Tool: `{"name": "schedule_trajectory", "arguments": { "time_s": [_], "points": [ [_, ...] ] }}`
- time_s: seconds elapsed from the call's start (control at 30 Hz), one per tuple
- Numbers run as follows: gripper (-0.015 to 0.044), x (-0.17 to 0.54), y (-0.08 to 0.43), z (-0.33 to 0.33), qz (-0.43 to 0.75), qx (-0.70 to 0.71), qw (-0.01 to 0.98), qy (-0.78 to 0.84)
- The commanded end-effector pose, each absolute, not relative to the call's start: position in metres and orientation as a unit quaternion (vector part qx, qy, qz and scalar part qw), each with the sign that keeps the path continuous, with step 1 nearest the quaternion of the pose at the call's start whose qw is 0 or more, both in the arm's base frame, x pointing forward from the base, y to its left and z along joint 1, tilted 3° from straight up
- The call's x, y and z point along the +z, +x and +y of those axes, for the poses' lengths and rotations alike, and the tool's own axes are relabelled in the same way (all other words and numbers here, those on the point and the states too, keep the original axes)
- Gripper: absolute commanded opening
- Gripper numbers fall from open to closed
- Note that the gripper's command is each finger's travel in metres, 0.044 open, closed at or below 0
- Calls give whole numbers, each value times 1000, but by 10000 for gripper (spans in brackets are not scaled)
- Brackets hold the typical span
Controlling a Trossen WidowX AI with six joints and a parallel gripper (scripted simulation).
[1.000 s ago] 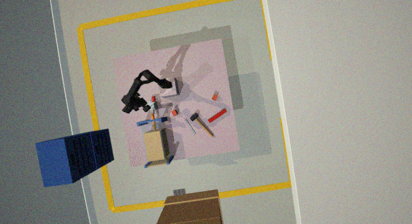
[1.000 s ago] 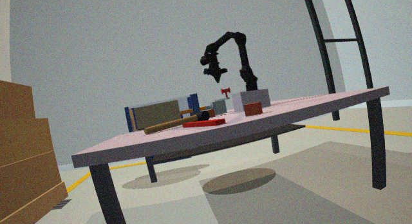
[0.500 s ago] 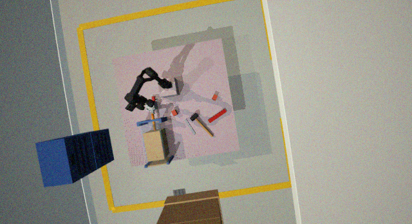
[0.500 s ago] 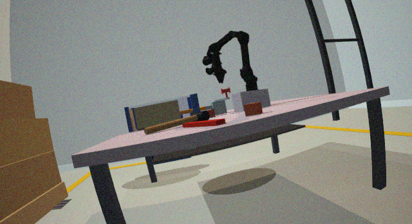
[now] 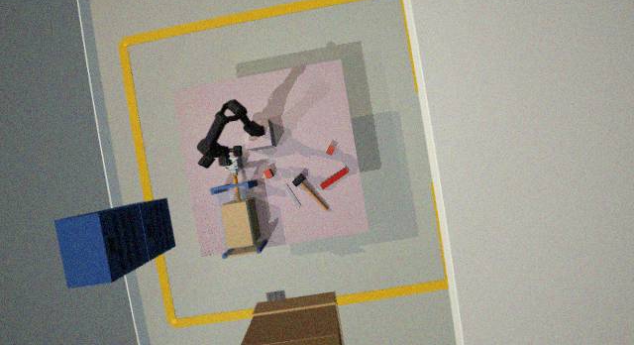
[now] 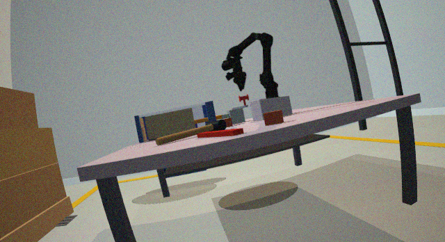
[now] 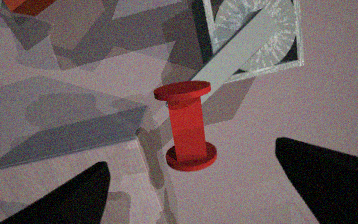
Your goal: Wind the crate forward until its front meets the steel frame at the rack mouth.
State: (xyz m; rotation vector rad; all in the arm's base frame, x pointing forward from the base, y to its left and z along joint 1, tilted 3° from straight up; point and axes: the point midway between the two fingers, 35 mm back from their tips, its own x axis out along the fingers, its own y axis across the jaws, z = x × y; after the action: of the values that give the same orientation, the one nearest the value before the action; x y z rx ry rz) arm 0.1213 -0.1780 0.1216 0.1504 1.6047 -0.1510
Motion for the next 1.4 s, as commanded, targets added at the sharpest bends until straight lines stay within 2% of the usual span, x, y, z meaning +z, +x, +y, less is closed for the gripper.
{"name": "schedule_trajectory", "arguments": {
  "time_s": [0.0,1.37],
  "points": [
    [440,121,120,-178,718,-64,690,58],
    [440,55,119,-181,718,-64,690,58]
  ]
}}
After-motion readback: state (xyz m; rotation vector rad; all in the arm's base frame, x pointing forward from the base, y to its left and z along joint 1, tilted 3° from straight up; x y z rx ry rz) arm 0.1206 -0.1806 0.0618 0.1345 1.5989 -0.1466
